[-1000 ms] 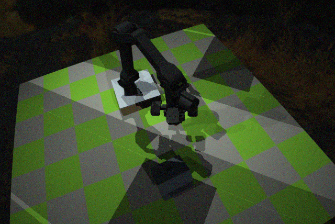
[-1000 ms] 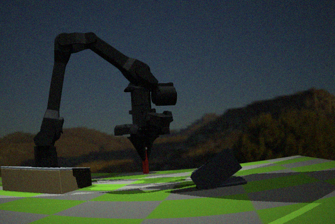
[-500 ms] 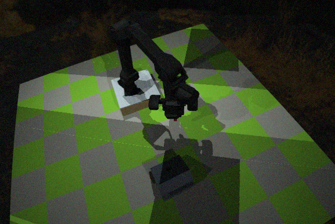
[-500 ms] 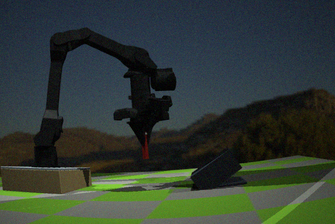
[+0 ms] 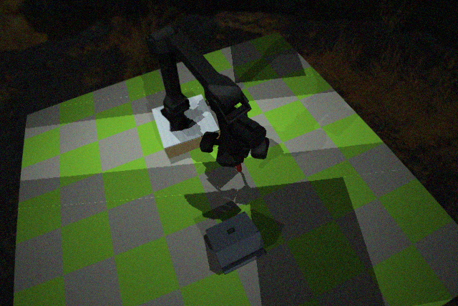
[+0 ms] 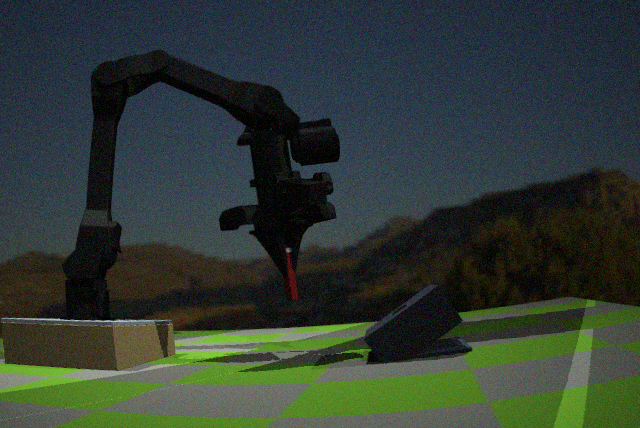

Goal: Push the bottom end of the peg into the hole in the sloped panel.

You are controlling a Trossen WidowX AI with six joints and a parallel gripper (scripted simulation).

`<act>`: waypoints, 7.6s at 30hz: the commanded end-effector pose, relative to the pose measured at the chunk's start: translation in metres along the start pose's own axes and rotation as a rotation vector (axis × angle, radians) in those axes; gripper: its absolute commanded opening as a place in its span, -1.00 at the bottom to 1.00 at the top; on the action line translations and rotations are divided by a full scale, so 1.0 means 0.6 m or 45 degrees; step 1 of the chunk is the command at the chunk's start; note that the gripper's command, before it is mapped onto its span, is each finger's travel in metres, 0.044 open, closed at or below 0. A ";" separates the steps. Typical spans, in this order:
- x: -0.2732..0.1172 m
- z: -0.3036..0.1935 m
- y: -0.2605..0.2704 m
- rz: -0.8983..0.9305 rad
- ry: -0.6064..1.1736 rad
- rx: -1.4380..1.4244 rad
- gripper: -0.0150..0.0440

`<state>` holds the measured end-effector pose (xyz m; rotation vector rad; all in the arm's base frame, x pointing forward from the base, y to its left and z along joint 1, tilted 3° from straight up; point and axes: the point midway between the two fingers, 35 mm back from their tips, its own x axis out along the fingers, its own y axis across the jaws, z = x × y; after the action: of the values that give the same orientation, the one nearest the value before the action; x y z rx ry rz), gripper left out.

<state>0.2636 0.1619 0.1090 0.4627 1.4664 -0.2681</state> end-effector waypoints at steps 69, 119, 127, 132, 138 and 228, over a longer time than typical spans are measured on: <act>-0.043 0.205 -0.034 0.491 -0.283 1.022 -0.49; 0.053 0.258 -0.011 0.533 -0.301 1.087 -0.49; 0.046 0.256 -0.011 0.538 -0.301 1.081 -0.49; 0.046 0.256 -0.011 0.538 -0.301 1.081 -0.49; 0.046 0.256 -0.011 0.538 -0.301 1.081 -0.49; 0.103 0.278 0.002 0.539 -0.301 1.081 -0.49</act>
<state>0.4180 0.0934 0.0565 1.3538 0.9379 -0.5794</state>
